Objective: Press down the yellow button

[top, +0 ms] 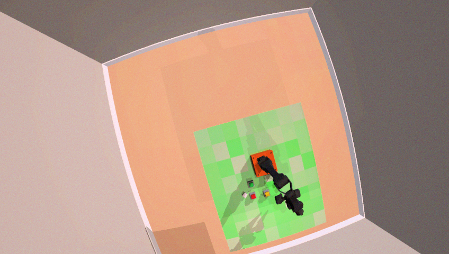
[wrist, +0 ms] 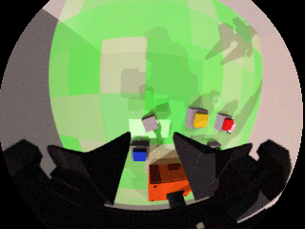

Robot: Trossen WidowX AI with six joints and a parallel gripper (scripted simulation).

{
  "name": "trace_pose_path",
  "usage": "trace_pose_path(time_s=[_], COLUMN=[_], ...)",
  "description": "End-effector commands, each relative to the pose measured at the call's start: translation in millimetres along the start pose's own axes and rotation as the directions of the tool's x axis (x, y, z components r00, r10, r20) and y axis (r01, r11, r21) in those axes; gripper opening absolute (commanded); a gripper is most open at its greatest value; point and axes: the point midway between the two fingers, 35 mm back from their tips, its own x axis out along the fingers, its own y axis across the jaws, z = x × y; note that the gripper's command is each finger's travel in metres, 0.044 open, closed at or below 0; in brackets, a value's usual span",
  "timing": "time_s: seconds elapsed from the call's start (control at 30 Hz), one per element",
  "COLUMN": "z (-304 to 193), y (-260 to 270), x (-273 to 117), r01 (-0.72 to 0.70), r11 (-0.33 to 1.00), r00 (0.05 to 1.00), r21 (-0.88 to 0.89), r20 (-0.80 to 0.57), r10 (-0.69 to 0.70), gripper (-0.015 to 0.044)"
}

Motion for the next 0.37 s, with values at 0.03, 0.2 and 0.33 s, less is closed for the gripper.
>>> trace_pose_path(time_s=[0.03,0.2,0.33], z=[-25,-46,-46], y=[66,101,101], x=[-18,-29,-29], r01=[-0.009,-0.012,-0.012], r11=[1.000,1.000,1.000], r00=[1.000,1.000,1.000], r21=[0.002,0.002,0.002], r20=[-0.011,-0.014,-0.014], r10=[0.009,0.012,0.012], gripper=[0.0387,0.0400,0.0400])
